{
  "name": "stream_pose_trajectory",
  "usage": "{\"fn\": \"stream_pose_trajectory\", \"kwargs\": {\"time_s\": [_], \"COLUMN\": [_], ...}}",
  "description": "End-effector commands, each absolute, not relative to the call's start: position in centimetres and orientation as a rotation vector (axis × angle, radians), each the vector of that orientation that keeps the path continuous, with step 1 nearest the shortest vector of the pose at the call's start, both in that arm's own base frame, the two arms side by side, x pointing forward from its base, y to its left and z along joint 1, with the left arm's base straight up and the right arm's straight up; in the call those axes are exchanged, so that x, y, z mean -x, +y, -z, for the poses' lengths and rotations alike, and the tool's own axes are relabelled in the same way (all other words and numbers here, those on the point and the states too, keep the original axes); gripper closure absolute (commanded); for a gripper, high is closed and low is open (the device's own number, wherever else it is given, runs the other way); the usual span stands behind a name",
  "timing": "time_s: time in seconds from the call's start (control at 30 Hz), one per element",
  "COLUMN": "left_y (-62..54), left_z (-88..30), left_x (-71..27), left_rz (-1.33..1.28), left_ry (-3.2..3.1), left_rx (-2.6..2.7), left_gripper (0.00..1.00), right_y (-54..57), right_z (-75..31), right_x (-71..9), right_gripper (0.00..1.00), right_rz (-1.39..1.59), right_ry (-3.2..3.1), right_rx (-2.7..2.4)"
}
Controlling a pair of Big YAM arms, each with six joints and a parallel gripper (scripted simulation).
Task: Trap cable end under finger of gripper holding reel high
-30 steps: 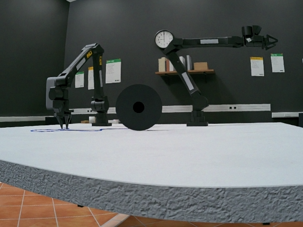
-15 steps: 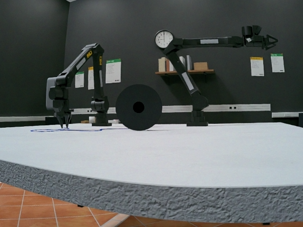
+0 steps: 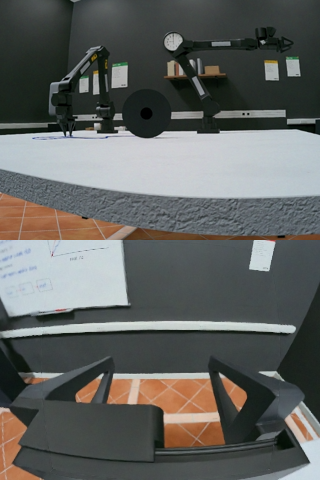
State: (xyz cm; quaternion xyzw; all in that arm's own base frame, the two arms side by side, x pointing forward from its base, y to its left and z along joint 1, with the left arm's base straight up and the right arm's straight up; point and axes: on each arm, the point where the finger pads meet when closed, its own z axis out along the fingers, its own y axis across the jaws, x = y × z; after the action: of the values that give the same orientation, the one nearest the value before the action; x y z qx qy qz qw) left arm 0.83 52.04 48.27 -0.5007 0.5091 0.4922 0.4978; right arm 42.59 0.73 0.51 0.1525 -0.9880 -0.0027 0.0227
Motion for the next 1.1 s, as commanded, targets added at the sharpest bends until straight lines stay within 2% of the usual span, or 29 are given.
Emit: {"fn": "stream_pose_trajectory", "kwargs": {"time_s": [0.0,0.63,1.07], "left_y": [51.7,51.7,51.7], "left_z": [-50.2,-50.2,-50.2], "left_x": [-0.1,-0.1,-0.1], "left_rz": [-1.212,-1.212,-1.212], "left_ry": [1.188,1.188,1.188], "left_rx": [1.194,1.194,1.194], "left_gripper": [0.0,0.0,0.0], "right_y": [1.5,1.4,1.4], "right_z": [-2.4,-1.9,-1.9], "right_x": [-45.8,-44.1,-44.2], "right_gripper": [0.7,0.7,0.84], "right_rz": [-0.007,-0.005,-0.005], "right_ry": [-3.141,-3.133,-3.132], "right_rx": [-0.501,-0.5,-0.5]}}
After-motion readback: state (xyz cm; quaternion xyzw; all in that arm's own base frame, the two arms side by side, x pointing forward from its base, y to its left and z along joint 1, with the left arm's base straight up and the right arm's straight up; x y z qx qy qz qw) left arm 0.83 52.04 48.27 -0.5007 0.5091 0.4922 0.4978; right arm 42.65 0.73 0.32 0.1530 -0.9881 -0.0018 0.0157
